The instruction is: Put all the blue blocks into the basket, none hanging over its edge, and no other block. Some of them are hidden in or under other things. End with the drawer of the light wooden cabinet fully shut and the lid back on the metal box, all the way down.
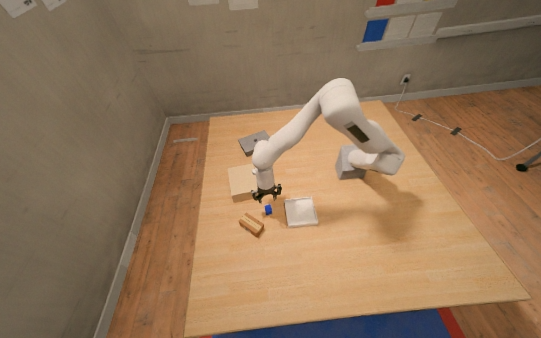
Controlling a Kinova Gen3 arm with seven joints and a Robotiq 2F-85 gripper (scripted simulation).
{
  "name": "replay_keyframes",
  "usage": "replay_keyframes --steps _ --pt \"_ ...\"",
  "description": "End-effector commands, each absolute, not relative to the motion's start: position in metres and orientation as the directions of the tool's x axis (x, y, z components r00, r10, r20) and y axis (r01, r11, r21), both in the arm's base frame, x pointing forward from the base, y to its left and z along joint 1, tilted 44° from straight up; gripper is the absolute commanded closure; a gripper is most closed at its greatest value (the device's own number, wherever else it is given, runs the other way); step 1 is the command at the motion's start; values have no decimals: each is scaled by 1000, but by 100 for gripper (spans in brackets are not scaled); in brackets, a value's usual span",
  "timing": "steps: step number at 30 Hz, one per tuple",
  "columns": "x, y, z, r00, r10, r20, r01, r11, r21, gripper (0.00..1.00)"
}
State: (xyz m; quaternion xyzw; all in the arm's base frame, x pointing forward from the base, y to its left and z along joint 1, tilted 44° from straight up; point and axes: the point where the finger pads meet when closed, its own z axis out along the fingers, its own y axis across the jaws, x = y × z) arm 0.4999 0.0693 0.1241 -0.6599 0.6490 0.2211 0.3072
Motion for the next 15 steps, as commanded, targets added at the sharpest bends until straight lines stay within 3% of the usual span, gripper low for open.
replay_keyframes --steps 1,15 --pt "502 76 117 59 -721 -690 -992 33 -120 31" --pt "505 100 92 59 -721 -690 -992 33 -120 31"
